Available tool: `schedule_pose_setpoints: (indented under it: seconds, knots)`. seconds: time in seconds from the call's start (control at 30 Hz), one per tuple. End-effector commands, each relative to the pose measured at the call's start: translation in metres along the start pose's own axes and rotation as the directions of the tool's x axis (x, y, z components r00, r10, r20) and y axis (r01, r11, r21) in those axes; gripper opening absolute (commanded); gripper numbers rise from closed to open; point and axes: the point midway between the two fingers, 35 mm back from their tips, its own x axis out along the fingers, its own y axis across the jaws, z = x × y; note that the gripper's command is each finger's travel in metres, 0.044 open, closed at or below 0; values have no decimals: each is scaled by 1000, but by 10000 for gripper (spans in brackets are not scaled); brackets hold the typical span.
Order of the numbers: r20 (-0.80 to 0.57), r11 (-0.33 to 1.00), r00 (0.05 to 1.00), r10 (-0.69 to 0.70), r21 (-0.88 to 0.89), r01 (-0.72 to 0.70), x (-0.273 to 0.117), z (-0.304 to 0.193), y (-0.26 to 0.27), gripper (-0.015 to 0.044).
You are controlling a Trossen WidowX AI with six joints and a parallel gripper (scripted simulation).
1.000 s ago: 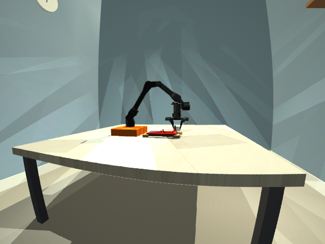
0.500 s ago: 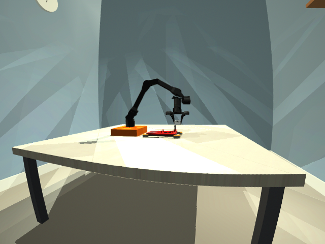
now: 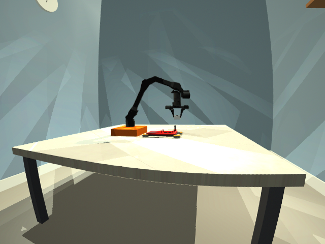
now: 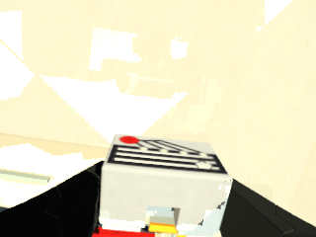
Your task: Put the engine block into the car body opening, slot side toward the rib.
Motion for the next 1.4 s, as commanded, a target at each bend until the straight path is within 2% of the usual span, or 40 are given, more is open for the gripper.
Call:
schedule_pose_setpoints:
  seconds: [0.0, 0.2, 0.4, 0.73, 1.03, 1.37]
  knots:
    - [-1, 1000, 1000, -6, -3, 6, -15, -1, 1, 0]
    - [-1, 1000, 1000, -5, -3, 5, -24, 0, 3, 0]
    - [2, 1000, 1000, -5, -2, 5, -6, 39, 2, 0]
    - [58, 1000, 998, -3, -2, 4, -6, 32, 4, 0]
    - [301, 1000, 954, 6, -3, -6, -3, 24, 4, 0]
    - [597, 1000, 802, 8, -7, -5, 3, 14, 4, 0]
